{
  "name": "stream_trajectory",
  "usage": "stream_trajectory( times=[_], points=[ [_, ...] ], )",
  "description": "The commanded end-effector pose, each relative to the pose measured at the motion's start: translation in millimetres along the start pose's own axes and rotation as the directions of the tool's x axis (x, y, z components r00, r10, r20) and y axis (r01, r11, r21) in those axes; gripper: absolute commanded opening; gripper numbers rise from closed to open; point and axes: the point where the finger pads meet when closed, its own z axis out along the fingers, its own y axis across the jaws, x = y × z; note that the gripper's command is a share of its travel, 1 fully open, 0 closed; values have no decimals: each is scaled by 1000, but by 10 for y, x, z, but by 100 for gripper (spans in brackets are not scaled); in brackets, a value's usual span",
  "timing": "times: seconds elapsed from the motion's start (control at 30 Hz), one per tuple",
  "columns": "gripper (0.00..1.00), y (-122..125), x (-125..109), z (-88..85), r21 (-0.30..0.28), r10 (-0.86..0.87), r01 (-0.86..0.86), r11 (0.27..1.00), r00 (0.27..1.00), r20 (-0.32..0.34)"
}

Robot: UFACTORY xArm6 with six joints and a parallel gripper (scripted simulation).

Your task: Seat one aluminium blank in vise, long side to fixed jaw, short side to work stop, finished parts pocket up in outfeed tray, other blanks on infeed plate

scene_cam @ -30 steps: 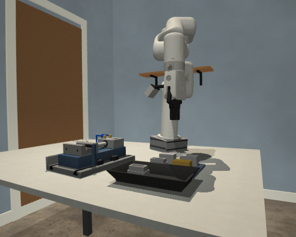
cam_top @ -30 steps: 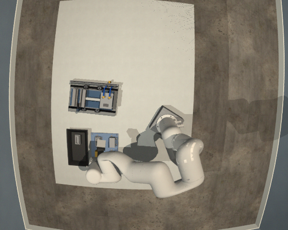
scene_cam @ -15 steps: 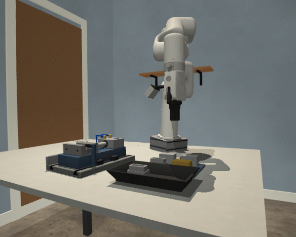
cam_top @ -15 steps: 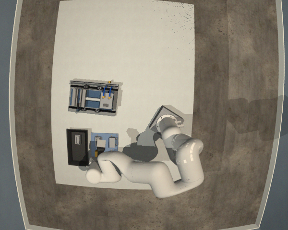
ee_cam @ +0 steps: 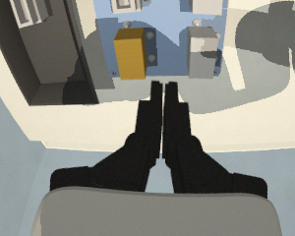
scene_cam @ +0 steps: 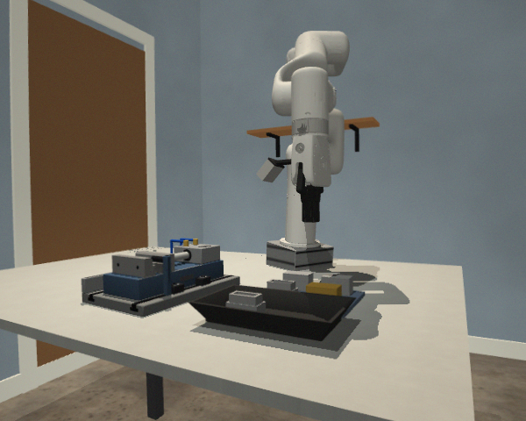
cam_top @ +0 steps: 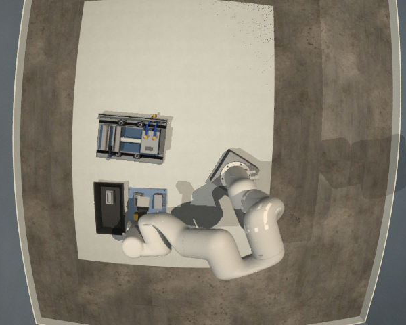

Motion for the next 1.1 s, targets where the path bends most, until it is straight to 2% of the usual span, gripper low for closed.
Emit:
stream_trajectory(
  times=[0.0, 0.63, 1.07],
  points=[
    [0, -12, -7, 85, 3, 0, 0, 1000, 1000, 2],
    [0, -14, -12, 407, 3, 0, 0, 1000, 1000, 2],
    [0, -14, -13, 486, 3, 0, 0, 1000, 1000, 2]
  ],
)
